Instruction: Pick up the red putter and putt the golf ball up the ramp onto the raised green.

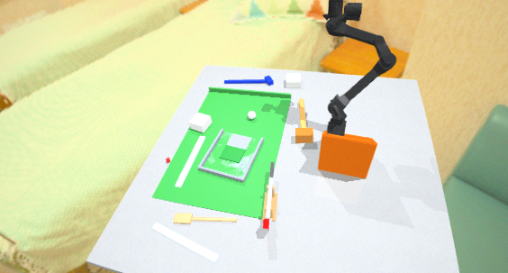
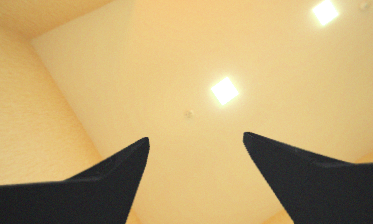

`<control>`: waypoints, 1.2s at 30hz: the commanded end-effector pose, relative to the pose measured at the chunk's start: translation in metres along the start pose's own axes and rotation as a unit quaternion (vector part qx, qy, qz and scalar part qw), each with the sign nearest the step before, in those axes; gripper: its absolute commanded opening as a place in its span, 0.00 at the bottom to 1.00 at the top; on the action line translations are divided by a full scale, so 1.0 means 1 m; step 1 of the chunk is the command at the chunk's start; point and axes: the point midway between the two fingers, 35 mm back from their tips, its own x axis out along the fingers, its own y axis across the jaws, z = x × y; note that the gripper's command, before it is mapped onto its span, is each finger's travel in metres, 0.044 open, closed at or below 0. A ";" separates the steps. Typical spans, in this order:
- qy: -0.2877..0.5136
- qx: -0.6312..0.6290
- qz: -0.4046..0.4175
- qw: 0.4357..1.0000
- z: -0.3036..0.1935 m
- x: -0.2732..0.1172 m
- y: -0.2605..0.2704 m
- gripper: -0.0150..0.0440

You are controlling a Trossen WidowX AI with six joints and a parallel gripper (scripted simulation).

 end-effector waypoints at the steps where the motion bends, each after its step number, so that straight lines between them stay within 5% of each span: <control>1: 0.000 0.000 -0.002 1.000 0.000 0.000 -0.001 0.98; 19: 0.032 -0.084 -0.312 0.946 -0.044 -0.069 -0.228 1.00; 36: 0.363 -0.184 -0.556 0.725 -0.205 -0.262 -0.385 1.00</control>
